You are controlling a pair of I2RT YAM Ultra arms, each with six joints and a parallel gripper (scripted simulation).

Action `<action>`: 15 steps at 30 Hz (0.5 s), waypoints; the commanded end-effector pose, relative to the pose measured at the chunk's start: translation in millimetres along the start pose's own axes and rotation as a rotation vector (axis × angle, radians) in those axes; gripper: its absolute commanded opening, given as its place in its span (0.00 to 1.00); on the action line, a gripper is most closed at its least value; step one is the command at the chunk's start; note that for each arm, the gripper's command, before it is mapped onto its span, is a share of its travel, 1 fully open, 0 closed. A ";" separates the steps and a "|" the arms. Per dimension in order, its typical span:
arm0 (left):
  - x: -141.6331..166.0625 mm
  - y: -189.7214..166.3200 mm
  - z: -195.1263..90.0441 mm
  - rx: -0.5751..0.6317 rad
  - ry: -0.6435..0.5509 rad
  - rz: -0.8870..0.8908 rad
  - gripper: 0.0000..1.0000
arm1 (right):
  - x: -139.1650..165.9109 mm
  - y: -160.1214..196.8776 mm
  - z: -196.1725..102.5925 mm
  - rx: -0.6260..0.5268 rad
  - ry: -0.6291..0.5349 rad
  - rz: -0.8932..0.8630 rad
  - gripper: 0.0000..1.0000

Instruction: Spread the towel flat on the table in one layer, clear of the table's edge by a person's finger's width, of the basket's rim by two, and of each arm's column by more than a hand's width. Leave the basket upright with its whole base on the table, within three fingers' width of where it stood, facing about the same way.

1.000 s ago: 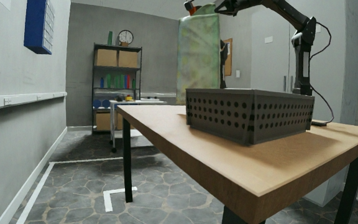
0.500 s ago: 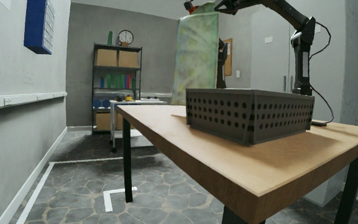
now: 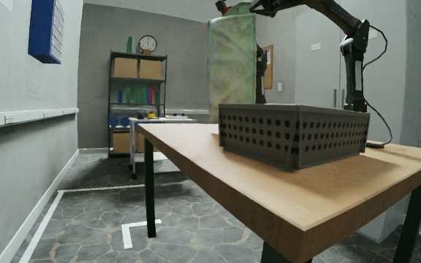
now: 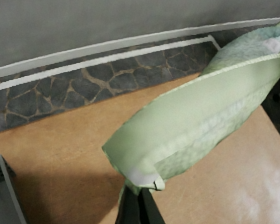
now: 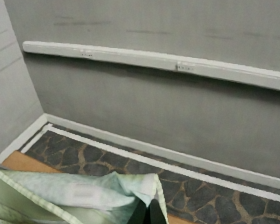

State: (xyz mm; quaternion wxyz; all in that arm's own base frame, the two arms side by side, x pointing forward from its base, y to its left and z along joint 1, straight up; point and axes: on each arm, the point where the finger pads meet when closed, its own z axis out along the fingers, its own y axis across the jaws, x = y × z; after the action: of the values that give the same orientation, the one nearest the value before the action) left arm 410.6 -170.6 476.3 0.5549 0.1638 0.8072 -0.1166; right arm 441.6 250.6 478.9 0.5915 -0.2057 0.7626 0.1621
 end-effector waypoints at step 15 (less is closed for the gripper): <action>-38.2 64.3 56.6 -0.137 -0.158 -0.032 0.00 | -16.6 -38.7 89.4 0.082 -0.373 0.008 0.00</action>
State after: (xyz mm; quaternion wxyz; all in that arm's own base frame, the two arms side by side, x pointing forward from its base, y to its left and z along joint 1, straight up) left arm 490.6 -146.9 463.7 0.5916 0.1189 0.7922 -0.0917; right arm 517.7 272.1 449.8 0.6523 -0.1829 0.7164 0.1669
